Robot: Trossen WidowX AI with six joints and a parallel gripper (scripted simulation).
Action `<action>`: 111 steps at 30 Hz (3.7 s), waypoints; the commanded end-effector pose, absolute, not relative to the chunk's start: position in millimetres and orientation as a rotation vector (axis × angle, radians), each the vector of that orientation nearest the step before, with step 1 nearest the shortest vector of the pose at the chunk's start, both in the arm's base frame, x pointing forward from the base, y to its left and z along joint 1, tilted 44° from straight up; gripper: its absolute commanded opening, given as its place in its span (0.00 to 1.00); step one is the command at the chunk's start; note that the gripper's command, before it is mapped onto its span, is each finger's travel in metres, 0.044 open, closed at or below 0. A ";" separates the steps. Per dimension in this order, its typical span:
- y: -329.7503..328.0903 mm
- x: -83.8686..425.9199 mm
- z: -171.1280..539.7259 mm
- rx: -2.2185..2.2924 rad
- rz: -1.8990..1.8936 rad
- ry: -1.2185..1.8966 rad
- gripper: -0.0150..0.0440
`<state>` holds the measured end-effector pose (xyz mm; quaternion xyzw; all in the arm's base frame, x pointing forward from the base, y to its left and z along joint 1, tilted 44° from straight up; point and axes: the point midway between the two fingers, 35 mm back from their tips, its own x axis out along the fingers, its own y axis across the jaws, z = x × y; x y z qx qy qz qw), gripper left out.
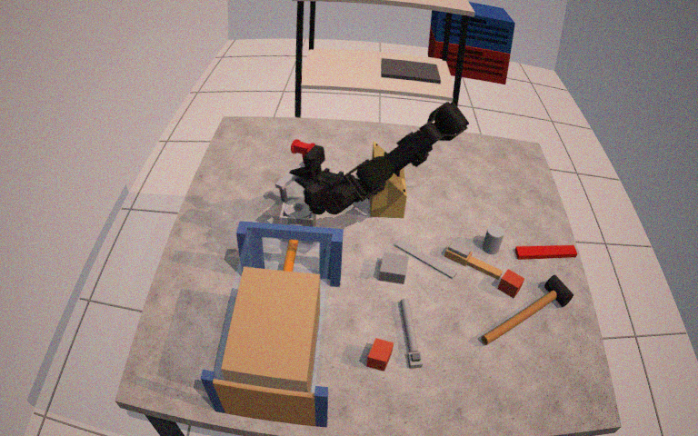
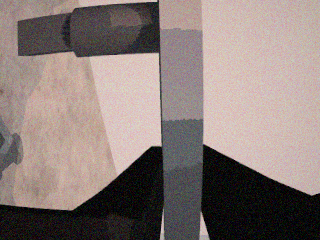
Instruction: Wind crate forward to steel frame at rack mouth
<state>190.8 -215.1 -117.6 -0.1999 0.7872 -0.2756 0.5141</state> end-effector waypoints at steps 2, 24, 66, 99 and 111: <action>-216.9 190.8 -115.8 -0.548 -0.724 1.880 0.25; -182.2 161.4 -98.2 -0.537 -0.701 1.889 0.25; -159.9 154.9 -124.8 -0.571 -0.771 1.861 0.25; -147.9 160.2 -131.0 -0.568 -0.774 1.867 0.25; -145.5 159.2 -134.1 -0.566 -0.766 1.871 0.25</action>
